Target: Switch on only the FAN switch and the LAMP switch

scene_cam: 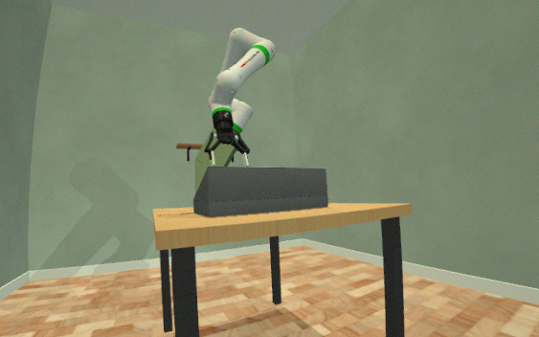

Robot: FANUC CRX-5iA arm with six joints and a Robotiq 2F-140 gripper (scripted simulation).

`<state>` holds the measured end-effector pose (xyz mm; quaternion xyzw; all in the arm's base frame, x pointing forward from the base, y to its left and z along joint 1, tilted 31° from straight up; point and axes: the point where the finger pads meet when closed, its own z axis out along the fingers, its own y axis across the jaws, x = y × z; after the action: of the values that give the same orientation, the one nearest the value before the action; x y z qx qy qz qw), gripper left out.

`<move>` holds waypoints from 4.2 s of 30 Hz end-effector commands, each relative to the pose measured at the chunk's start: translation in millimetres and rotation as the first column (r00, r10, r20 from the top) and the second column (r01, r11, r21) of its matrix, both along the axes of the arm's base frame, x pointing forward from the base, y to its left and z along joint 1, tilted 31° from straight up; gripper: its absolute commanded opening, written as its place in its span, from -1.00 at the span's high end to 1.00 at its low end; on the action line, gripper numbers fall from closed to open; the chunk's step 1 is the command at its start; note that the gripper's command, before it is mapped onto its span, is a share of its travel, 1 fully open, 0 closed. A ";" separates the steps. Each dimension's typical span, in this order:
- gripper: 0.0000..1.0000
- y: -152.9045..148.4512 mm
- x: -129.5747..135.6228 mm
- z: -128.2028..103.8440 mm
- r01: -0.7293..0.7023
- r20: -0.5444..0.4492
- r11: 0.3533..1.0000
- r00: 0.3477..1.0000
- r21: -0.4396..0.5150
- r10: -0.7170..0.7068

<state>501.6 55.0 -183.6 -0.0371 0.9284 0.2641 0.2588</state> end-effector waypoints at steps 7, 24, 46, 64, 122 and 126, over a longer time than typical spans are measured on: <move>-1.00 1.3 -0.3 0.9 0.000 0.000 1.000 1.000 0.000 0.000; -1.00 38.7 -9.2 21.4 0.000 0.000 1.000 1.000 0.000 0.000; -1.00 61.5 -14.7 33.9 0.000 0.000 1.000 1.000 0.000 0.000; -1.00 61.5 -14.7 33.9 0.000 0.000 1.000 1.000 0.000 0.000; -1.00 122.1 -29.2 67.2 0.000 0.000 1.000 1.000 0.000 0.000; -1.00 123.3 -29.5 67.8 0.000 0.000 1.000 1.000 0.000 0.000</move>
<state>472.1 177.9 -116.1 -0.0370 0.9284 0.2641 0.2589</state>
